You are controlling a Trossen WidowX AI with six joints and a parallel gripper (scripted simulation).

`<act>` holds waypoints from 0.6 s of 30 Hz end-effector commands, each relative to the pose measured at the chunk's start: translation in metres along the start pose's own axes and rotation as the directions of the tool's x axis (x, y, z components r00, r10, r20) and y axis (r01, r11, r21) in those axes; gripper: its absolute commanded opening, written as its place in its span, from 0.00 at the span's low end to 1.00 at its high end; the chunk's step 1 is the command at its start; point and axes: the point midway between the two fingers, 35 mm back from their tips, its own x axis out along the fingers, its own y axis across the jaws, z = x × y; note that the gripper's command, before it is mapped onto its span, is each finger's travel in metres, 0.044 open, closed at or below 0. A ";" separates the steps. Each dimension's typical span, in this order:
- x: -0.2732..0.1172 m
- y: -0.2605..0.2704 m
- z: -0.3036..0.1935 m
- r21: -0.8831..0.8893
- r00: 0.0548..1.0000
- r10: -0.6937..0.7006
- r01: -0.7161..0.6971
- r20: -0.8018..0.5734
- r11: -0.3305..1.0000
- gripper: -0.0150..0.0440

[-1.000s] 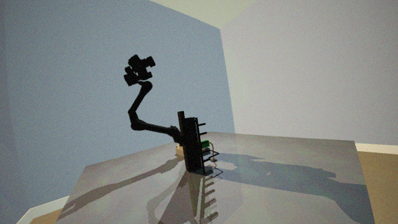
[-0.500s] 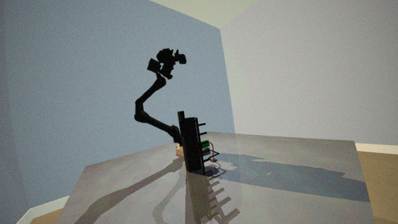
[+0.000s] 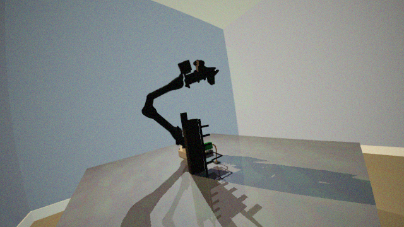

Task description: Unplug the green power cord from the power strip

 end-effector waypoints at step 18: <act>-0.090 -0.242 -0.201 -0.713 0.142 -0.719 0.099 -0.680 0.694 0.53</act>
